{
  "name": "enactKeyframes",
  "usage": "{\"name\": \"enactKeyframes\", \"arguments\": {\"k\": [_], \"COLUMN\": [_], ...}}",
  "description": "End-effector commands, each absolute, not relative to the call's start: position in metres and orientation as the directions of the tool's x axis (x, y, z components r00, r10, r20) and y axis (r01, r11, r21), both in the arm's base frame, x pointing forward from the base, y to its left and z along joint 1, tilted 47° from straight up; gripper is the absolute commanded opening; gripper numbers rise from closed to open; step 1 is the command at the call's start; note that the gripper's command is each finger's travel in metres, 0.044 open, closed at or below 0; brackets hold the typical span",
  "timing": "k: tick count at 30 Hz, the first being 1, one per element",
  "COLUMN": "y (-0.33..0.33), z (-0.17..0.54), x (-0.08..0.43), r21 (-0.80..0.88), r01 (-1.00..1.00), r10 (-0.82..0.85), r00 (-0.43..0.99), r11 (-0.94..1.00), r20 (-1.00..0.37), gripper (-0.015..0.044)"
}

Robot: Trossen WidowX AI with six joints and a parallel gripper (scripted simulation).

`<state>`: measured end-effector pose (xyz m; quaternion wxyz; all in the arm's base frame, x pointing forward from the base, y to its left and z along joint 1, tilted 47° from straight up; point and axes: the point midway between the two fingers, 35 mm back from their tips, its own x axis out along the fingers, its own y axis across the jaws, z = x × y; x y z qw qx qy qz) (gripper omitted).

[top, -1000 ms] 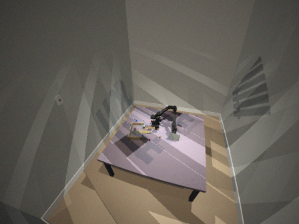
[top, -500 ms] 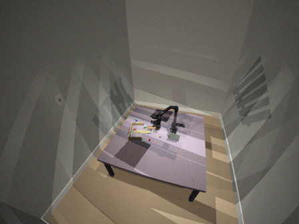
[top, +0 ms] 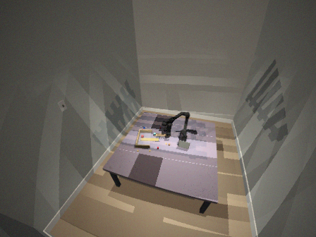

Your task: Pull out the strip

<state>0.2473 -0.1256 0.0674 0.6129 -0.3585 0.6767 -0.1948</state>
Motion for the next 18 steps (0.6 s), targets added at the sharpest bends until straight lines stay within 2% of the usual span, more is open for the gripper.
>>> {"name": "enactKeyframes", "arguments": {"k": [1,12,18], "y": [-0.129,-0.095,-0.091], "z": [0.064,0.095,0.088], "x": [0.239,0.249,0.272], "r21": [-0.7,-0.699,-0.7], "r01": [-0.257,-0.256,-0.251], "r10": [-0.727,-0.726,-0.725], "r00": [-0.016,-0.016,-0.015], "r11": [0.666,0.668,0.669], "r20": [-0.686,-0.688,-0.688], "gripper": [0.0,0.0,0.0157]}}
